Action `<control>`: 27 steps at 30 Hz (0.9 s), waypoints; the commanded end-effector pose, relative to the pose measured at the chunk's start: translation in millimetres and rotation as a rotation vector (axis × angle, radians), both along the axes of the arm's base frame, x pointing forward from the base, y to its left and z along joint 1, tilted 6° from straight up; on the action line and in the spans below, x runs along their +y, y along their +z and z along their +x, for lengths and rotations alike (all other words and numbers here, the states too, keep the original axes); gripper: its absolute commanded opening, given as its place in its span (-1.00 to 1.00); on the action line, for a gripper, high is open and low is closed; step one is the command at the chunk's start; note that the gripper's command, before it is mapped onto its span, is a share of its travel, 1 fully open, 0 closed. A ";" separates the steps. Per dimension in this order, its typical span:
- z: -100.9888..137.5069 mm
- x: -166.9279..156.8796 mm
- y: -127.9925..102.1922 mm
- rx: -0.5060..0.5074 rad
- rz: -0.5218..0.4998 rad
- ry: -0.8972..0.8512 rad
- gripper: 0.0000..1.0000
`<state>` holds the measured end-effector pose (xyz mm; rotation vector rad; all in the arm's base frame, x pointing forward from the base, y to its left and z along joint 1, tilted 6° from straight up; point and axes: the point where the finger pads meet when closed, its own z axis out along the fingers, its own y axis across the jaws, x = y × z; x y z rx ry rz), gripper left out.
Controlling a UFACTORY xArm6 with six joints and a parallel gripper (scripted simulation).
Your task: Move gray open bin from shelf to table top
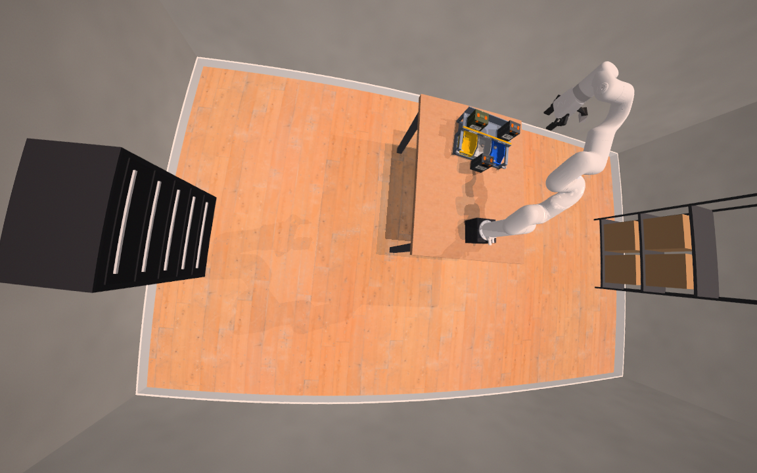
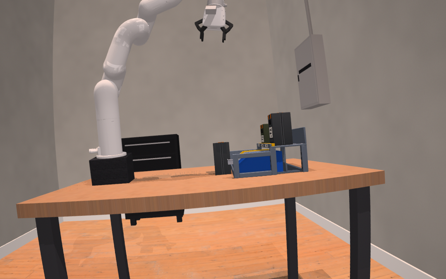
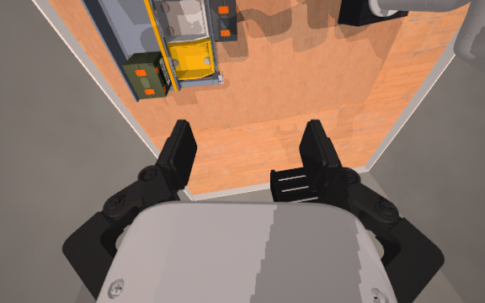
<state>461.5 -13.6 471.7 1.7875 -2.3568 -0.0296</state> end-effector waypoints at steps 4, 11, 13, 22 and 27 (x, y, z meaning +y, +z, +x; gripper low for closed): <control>-0.7 -0.1 5.6 -0.150 -0.008 0.014 1.00; -2.6 -5.1 -42.5 -0.150 -0.008 0.014 1.00; -2.6 -5.1 -42.5 -0.150 -0.008 0.014 1.00; -2.6 -5.1 -42.5 -0.150 -0.008 0.014 1.00; -2.6 -9.1 -81.2 -0.150 -0.008 0.014 1.00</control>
